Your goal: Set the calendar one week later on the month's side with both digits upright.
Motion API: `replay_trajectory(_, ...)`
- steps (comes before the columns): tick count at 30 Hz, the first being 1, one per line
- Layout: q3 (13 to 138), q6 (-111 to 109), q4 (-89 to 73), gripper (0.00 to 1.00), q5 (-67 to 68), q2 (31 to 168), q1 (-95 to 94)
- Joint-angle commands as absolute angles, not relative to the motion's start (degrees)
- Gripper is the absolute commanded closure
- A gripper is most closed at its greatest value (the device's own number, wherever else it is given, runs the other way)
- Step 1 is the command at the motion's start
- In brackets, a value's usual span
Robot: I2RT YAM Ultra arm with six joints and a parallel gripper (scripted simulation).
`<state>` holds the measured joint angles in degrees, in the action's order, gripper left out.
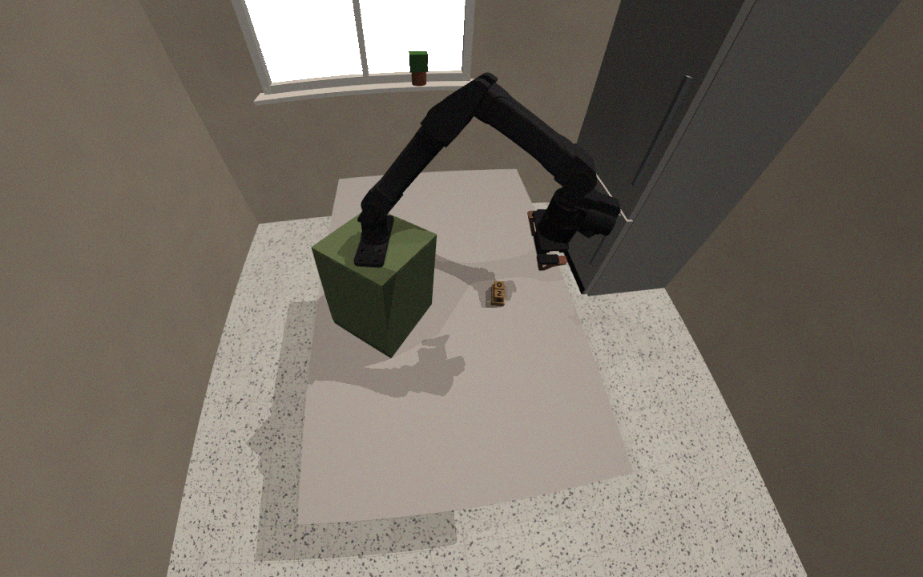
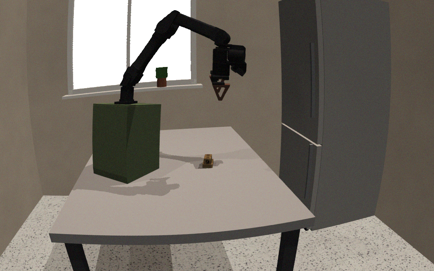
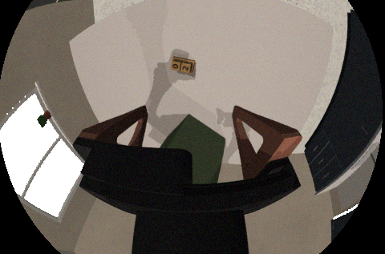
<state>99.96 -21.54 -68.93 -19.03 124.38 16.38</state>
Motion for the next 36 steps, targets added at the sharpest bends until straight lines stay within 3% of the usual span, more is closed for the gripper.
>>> replay_trajectory(1,100.19,-21.53,-68.90,0.00,-19.04,123.91,16.46)
replay_trajectory(20,99.50,-20.76,-67.67,0.00,-18.74,123.53,16.03)
replay_trajectory(32,68.67,4.70,-27.93,0.00,-8.22,126.36,-0.24)
replay_trajectory(36,68.67,4.70,-27.93,0.00,-8.22,126.36,-0.24)
